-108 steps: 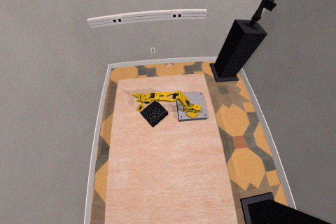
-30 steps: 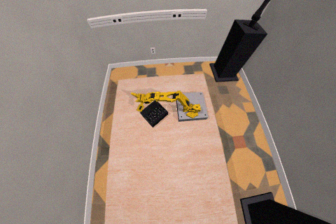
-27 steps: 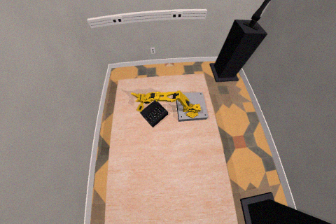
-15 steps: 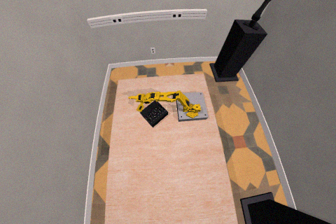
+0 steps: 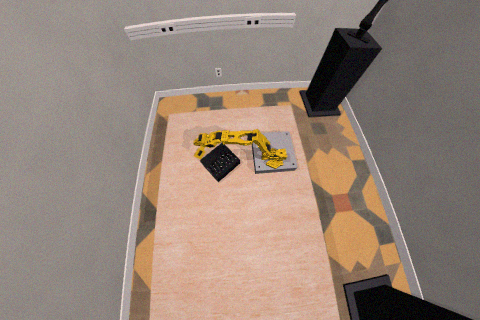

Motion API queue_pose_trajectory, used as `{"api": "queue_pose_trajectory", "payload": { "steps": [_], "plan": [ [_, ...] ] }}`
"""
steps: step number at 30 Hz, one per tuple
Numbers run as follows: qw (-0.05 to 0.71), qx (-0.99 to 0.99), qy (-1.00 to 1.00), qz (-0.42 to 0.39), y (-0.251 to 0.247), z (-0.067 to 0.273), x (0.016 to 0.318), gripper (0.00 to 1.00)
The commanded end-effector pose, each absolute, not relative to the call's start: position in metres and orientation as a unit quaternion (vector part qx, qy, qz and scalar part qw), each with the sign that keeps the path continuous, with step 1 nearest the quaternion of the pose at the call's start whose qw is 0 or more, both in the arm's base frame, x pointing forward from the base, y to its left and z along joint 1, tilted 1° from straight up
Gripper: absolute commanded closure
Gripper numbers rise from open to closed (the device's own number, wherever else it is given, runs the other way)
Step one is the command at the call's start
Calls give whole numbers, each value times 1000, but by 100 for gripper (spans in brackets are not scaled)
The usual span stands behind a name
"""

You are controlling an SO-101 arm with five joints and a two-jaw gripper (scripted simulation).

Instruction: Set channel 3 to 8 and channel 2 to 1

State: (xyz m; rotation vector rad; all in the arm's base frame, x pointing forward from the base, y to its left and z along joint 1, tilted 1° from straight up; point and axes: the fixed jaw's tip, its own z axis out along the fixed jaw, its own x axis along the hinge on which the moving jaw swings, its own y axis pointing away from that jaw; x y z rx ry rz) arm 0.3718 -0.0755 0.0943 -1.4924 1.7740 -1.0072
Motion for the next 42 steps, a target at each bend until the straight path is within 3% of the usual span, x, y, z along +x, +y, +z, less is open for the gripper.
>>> {"api": "queue_pose_trajectory", "payload": {
  "steps": [1, 22, 42],
  "plan": [
    [312, -538, 694, -362, -75, 100, 367, 100],
    [346, -311, 859, -215, -66, 119, 335, 100],
    [320, -10, 945, -73, -56, 140, 293, 100]
  ]
}}
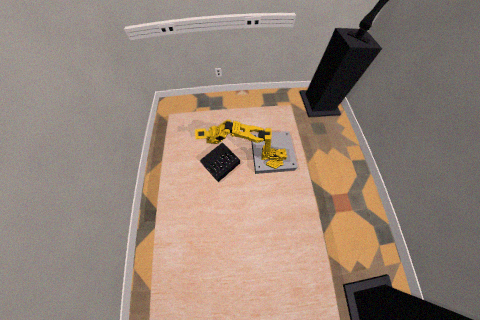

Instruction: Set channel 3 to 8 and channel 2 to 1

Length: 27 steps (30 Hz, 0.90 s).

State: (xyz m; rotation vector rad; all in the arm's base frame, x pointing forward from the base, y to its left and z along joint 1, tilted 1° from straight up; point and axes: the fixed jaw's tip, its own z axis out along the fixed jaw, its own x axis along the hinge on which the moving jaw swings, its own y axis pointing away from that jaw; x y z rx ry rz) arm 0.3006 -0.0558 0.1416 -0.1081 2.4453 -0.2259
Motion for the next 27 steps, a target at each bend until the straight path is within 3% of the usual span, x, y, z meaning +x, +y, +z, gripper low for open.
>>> {"api": "queue_pose_trajectory", "payload": {
  "steps": [1, 27],
  "plan": [
    [316, 9, 946, -66, -55, 141, 290, 100],
    [233, 351, 906, 35, -46, 160, 235, 100]
  ]
}}
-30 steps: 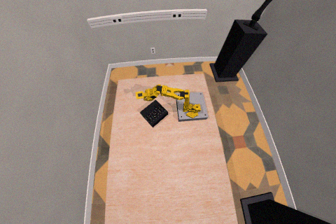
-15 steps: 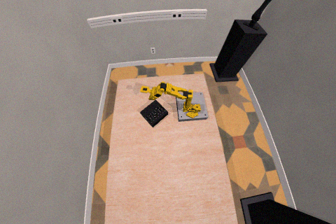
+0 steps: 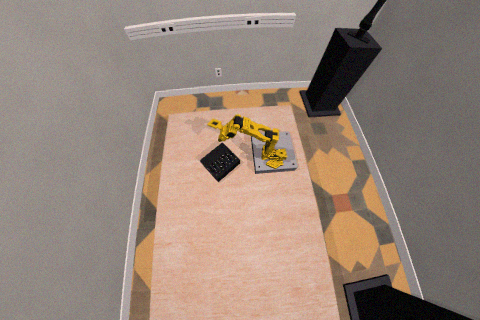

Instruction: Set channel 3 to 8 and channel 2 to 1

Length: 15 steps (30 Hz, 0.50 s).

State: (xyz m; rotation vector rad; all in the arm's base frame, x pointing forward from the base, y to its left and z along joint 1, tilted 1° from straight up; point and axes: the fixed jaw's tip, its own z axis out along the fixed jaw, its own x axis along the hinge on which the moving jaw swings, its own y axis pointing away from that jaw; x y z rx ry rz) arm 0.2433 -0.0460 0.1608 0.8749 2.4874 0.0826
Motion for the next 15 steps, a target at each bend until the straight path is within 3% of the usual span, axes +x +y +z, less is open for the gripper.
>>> {"api": "queue_pose_trajectory", "payload": {
  "steps": [1, 15],
  "plan": [
    [231, 359, 904, 36, -46, 160, 234, 100],
    [217, 405, 887, 45, -45, 162, 225, 100]
  ]
}}
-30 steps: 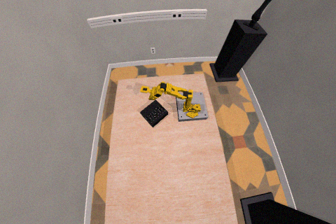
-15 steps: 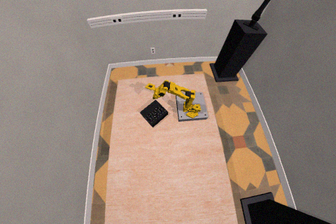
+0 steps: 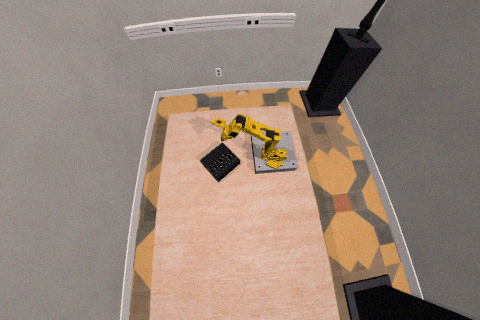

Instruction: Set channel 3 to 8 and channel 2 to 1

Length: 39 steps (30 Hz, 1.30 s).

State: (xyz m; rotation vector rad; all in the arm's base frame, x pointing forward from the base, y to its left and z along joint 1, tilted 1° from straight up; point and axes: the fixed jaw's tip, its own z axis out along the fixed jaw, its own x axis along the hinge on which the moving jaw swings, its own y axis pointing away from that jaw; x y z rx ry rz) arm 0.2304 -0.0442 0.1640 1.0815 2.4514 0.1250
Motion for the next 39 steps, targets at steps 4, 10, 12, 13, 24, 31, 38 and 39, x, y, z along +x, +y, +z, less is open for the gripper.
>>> {"api": "queue_pose_trajectory", "payload": {
  "steps": [4, 10, 12, 13, 24, 31, 38, 39],
  "plan": [
    [216, 407, 886, 45, -45, 162, 225, 100],
    [216, 407, 886, 45, -45, 162, 225, 100],
    [216, 407, 886, 46, -45, 162, 225, 100],
    [215, 407, 886, 46, -44, 161, 225, 100],
    [200, 407, 890, 50, -38, 135, 233, 100],
    [191, 407, 892, 51, -33, 118, 235, 100],
    [185, 406, 893, 53, -30, 107, 235, 100],
    [185, 406, 893, 53, -29, 106, 235, 100]
  ]
}}
